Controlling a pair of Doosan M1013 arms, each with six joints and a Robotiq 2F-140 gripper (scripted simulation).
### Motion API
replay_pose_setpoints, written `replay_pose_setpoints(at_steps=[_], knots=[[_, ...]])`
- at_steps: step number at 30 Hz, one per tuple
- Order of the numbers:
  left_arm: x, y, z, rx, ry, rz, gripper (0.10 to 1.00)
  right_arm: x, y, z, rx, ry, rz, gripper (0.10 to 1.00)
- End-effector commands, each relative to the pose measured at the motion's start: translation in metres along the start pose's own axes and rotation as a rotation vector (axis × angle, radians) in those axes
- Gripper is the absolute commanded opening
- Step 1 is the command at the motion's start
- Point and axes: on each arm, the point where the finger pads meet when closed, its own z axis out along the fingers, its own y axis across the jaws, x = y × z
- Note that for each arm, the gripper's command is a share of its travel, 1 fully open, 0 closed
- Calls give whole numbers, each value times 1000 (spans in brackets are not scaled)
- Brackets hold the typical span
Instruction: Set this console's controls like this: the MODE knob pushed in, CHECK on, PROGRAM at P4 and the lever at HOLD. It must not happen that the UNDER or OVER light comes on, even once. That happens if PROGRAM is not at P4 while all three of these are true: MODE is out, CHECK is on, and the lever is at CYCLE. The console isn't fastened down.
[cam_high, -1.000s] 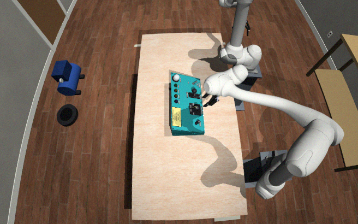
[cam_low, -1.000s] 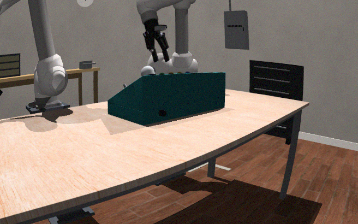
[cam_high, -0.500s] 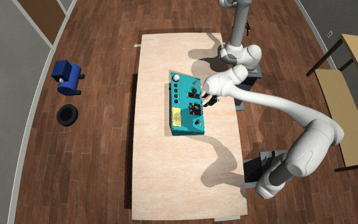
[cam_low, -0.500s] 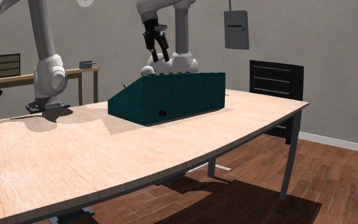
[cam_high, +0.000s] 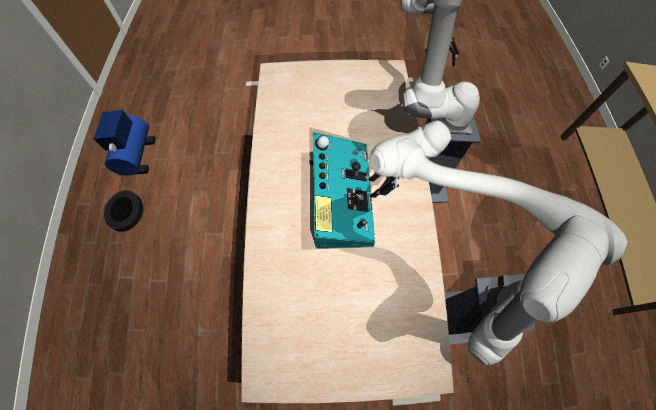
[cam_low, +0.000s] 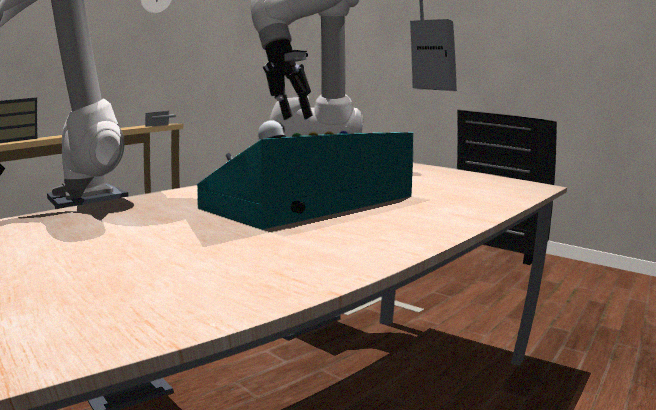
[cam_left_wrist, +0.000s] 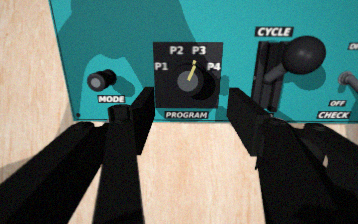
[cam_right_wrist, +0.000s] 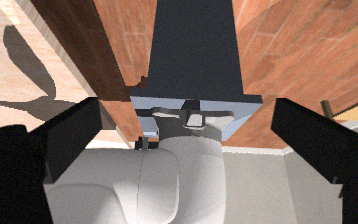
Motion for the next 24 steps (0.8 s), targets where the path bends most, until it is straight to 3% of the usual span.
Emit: replay_pose_setpoints(at_steps=[1, 24], knots=[[1, 0, 9, -1, 1, 0, 497, 0, 0, 0, 0, 1, 0, 1000], [1, 0, 79, -1, 1, 0, 497, 0, 0, 0, 0, 1, 0, 1000]])
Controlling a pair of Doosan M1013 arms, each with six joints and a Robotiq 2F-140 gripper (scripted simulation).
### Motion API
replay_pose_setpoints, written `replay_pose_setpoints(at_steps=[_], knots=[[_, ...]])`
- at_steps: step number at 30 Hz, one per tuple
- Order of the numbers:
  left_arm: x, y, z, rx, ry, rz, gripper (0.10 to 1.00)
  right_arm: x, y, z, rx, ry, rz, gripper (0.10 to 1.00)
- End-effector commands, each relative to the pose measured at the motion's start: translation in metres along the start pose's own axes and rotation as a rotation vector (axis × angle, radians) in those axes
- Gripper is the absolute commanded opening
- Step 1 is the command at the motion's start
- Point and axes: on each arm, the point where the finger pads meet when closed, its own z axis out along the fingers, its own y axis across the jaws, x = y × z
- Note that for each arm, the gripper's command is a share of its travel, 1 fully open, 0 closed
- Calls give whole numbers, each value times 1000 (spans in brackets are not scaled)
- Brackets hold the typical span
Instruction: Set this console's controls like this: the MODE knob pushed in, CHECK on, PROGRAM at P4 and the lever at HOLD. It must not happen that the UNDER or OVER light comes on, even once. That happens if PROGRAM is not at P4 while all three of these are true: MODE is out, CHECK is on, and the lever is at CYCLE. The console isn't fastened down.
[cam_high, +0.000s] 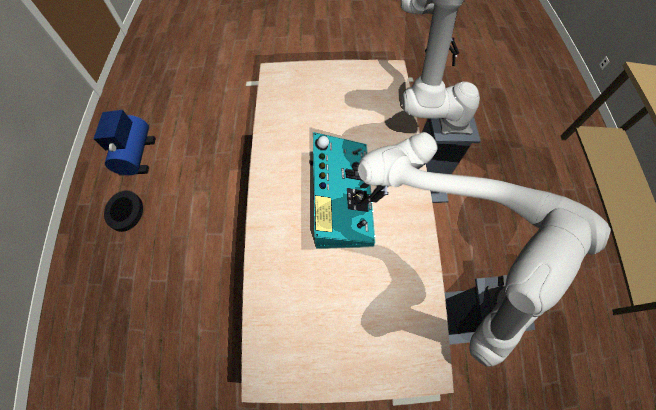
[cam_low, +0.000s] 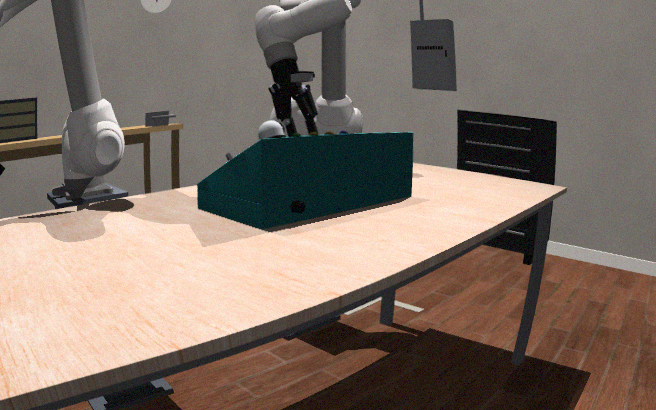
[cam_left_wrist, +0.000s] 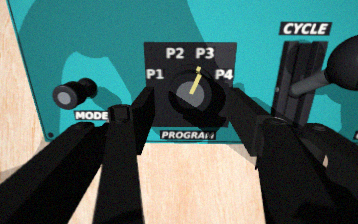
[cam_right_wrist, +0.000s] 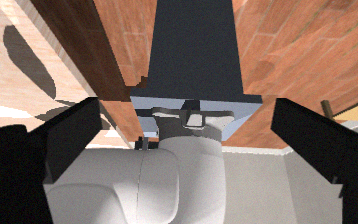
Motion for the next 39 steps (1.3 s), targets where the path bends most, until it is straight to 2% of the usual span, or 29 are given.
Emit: replay_pose_setpoints(at_steps=[1, 15, 39], knots=[[1, 0, 11, -1, 2, 0, 497, 0, 0, 0, 0, 1, 0, 1000], [1, 0, 28, -1, 2, 0, 497, 0, 0, 0, 0, 1, 0, 1000], [1, 0, 29, -1, 2, 0, 497, 0, 0, 0, 0, 1, 0, 1000]])
